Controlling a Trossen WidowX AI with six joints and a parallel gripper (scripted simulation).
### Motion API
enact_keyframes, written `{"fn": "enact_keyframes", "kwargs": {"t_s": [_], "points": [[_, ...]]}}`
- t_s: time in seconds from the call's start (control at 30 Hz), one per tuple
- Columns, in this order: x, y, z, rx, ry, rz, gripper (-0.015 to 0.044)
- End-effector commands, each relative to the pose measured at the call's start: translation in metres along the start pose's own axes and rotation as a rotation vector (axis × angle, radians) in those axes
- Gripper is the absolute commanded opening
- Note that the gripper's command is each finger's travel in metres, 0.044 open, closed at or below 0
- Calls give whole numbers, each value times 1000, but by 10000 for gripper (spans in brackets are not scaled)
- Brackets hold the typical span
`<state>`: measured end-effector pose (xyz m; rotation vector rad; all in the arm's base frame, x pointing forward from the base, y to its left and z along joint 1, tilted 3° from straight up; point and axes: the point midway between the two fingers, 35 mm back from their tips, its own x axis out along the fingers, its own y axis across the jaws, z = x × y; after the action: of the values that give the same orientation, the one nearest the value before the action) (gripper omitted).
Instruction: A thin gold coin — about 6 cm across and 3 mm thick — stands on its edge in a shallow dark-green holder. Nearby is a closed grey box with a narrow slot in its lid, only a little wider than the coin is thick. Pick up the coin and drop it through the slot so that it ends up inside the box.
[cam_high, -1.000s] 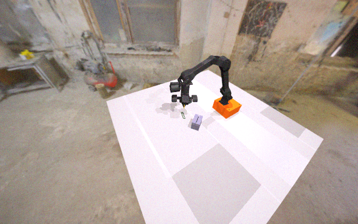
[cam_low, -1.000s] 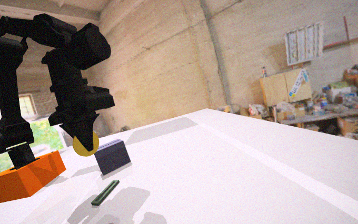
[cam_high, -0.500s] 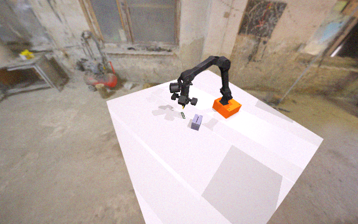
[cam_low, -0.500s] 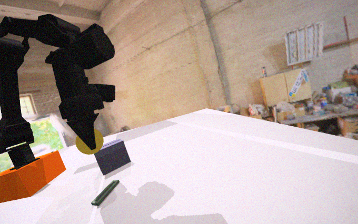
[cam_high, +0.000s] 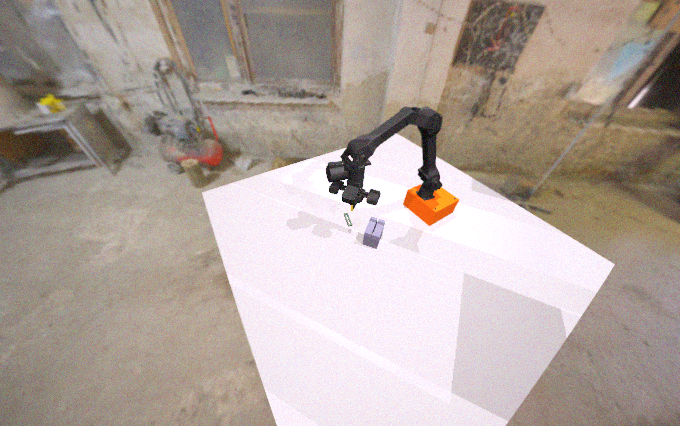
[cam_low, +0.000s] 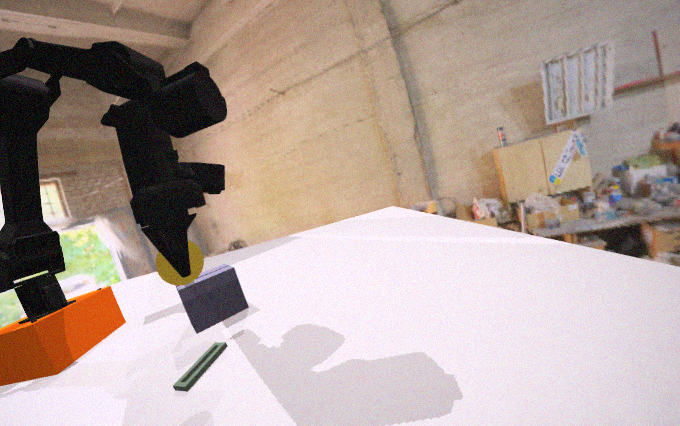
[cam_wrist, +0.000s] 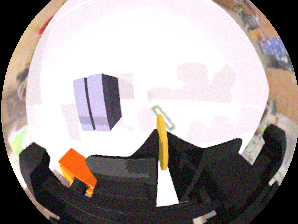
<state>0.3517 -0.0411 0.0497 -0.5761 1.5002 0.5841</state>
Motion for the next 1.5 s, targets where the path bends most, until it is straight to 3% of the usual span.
{"fn": "enact_keyframes", "kwargs": {"t_s": [0.0,1.23,1.47], "points": [[-1,10,6,0,-2,-4,0],[0,103,34,0,-5,6,0],[1,100,33,-1,1,5,0]]}}
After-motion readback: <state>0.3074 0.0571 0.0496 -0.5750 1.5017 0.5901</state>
